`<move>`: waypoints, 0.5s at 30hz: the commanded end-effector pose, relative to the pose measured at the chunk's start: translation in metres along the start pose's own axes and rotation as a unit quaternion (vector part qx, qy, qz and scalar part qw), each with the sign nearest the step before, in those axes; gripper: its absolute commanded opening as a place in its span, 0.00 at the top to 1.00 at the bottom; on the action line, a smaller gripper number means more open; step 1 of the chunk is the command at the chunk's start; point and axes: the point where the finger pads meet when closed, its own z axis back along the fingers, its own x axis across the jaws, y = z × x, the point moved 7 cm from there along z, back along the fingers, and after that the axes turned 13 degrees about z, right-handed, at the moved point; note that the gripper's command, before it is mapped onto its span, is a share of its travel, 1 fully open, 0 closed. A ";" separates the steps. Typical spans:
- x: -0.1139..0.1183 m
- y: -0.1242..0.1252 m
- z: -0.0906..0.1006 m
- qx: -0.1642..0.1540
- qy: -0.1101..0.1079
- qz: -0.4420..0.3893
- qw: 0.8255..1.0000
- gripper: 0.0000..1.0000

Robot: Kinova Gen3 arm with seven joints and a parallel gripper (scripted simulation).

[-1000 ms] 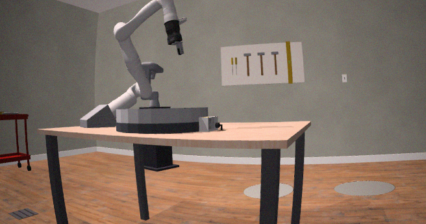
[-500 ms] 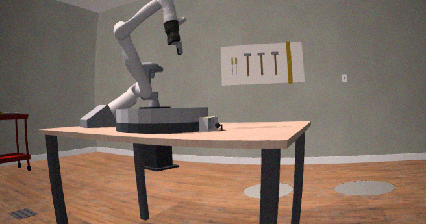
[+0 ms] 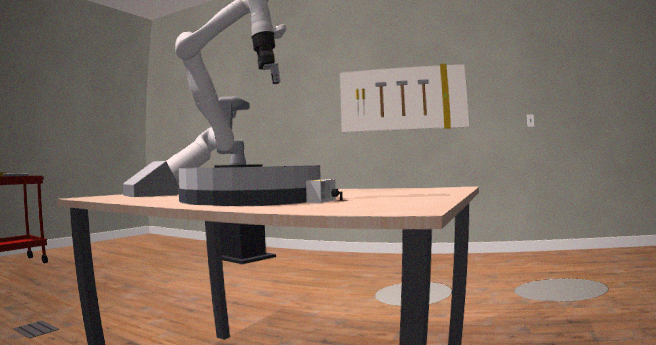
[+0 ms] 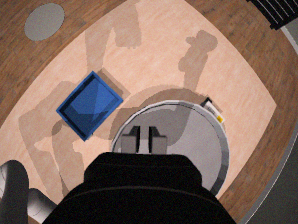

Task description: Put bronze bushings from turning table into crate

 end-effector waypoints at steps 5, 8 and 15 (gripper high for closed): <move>0.000 0.000 0.001 0.000 -0.002 0.000 1.000 0.66; -0.001 -0.001 0.002 -0.008 0.000 -0.076 0.997 0.66; -0.001 -0.001 0.003 -0.013 0.001 -0.126 0.992 0.66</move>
